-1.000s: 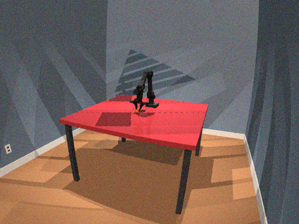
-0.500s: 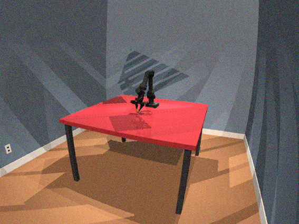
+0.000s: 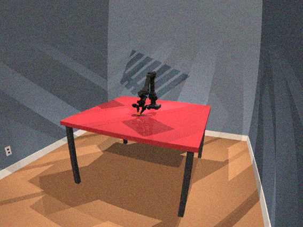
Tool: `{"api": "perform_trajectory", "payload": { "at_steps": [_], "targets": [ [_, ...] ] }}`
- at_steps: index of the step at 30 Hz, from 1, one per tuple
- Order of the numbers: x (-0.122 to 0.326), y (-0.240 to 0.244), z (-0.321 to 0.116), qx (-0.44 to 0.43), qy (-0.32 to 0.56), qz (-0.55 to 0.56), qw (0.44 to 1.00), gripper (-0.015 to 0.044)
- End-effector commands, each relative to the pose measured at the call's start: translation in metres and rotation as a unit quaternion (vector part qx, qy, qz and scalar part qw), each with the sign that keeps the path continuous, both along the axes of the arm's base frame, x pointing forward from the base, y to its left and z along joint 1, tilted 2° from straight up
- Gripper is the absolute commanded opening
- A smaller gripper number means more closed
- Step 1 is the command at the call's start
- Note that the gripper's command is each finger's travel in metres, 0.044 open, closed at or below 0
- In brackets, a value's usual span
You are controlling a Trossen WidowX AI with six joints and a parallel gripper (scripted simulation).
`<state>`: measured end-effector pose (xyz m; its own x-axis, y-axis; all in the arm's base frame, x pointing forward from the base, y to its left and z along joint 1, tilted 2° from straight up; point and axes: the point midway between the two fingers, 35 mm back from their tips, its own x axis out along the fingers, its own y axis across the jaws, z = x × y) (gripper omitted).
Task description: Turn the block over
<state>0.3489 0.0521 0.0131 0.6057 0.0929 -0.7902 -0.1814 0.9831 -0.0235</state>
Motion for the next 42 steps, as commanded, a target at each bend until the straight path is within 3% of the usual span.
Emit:
{"api": "perform_trajectory", "payload": {
  "at_steps": [1, 23, 42],
  "targets": [
    [0.002, 0.001, -0.007, 0.007, -0.032, 0.004, 0.999, 0.0],
    [-0.013, -0.002, -0.012, 0.034, -0.184, 0.009, 0.982, 0.0],
    [-0.014, -0.002, -0.009, 0.038, -0.202, 0.009, 0.979, 0.0]
  ]
}}
